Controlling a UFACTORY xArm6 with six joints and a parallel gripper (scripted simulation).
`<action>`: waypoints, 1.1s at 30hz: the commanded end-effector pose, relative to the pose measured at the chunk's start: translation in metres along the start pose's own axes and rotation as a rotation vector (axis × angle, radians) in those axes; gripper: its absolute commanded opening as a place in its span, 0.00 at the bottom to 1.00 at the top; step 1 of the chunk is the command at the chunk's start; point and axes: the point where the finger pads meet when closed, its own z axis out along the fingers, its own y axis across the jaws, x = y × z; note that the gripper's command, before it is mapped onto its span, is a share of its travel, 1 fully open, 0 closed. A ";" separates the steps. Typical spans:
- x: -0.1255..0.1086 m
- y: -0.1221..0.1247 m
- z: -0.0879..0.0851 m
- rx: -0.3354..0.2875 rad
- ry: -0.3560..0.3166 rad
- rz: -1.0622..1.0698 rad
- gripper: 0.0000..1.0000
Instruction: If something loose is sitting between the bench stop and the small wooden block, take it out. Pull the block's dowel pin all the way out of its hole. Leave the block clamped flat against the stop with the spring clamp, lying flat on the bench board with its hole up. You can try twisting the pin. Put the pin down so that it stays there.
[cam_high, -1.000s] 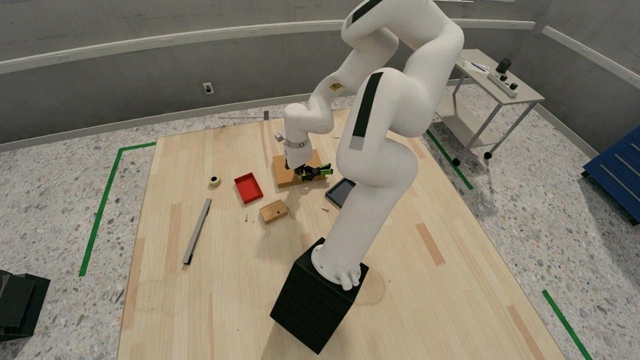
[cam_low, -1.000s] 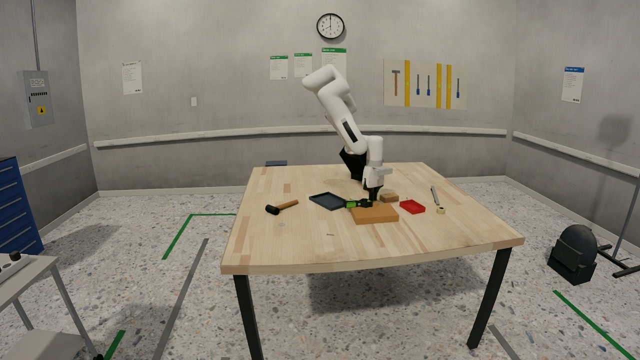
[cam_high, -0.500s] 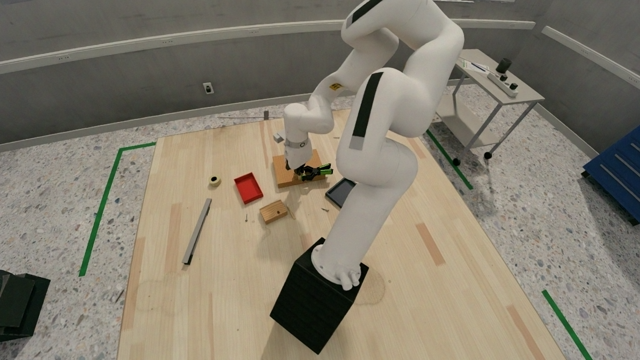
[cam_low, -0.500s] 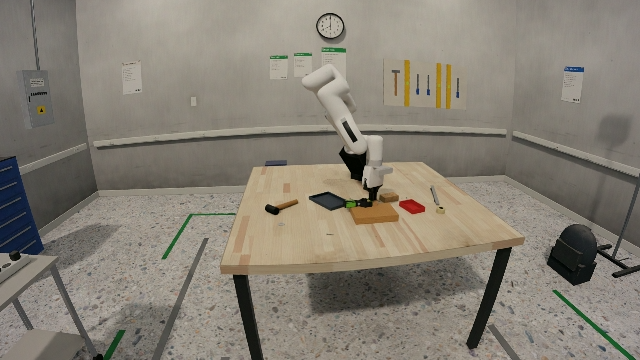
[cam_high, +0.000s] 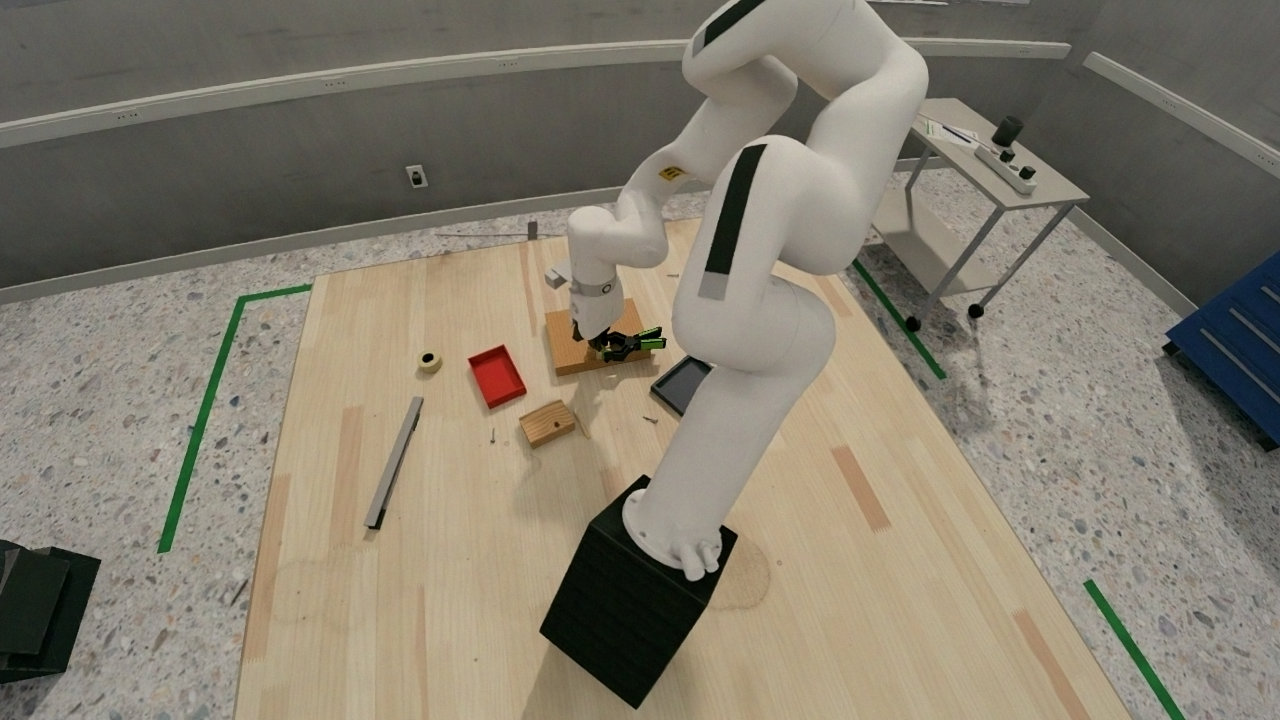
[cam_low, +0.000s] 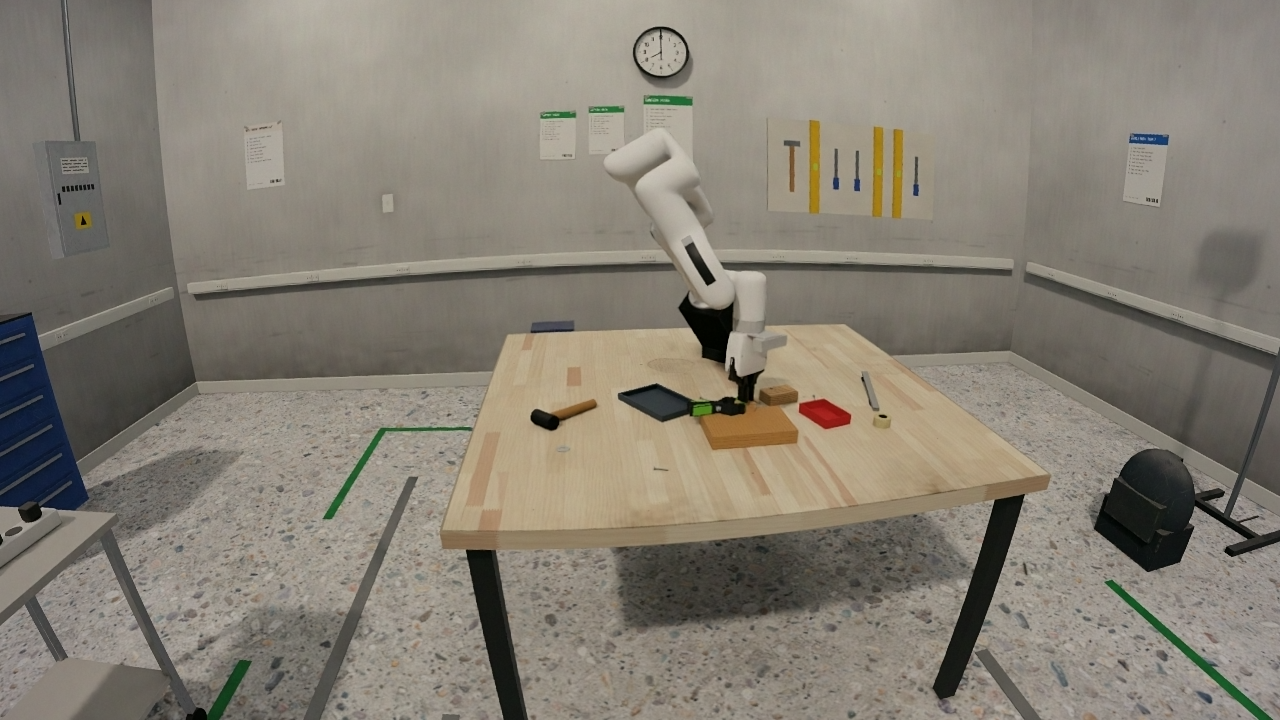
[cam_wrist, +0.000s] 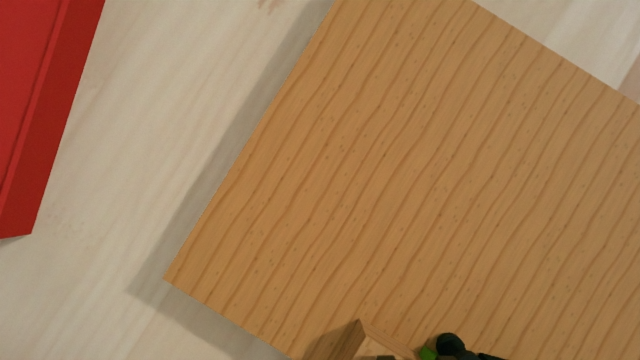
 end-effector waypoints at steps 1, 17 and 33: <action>0.001 0.000 -0.001 0.000 0.002 -0.042 0.00; 0.001 0.000 -0.001 0.000 0.002 -0.153 0.00; 0.001 0.000 -0.002 0.000 0.002 -0.026 0.00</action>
